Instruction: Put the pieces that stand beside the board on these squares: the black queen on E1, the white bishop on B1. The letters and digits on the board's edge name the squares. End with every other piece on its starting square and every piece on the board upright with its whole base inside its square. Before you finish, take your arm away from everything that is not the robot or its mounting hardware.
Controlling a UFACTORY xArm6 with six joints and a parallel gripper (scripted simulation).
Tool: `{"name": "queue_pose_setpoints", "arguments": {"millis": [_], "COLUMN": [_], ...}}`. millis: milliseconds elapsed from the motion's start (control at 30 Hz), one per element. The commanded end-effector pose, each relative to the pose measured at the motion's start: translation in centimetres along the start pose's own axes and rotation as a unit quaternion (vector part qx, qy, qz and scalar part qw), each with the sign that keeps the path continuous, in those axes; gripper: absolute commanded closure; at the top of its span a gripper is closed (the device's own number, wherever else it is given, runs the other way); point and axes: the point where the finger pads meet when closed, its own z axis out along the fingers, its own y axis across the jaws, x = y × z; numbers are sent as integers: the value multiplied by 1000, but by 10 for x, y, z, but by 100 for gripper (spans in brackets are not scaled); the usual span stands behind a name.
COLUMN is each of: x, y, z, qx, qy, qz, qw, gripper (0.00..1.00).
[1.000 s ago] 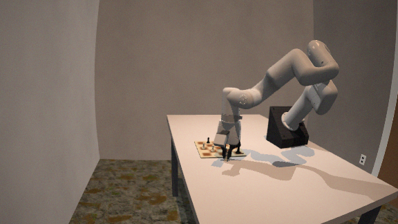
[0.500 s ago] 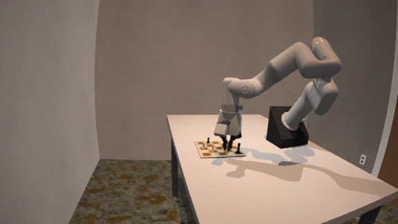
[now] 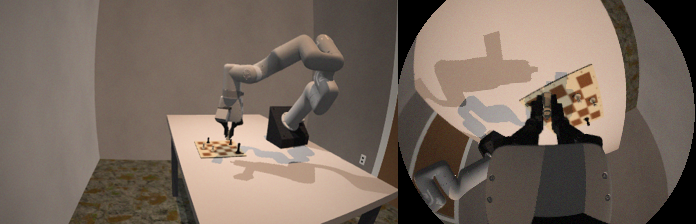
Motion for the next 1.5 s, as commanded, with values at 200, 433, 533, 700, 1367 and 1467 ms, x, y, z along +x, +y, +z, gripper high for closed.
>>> {"name": "queue_pose_setpoints", "arguments": {"millis": [200, 433, 533, 700, 1367, 1467], "x": [-2, -32, -35, -35, -35, -35], "y": [6, 58, 63, 63, 63, 63], "z": [-3, -9, -9, -9, 12, 26], "qx": [-1, -2, -1, -1, -1, -1], "qy": [1, 0, 0, 0, 0, 0], "qz": [-22, -212, -253, -253, -253, -253], "qw": [1000, 977, 967, 967, 967, 967], "gripper": [100, 100, 100, 100, 100, 100]}}
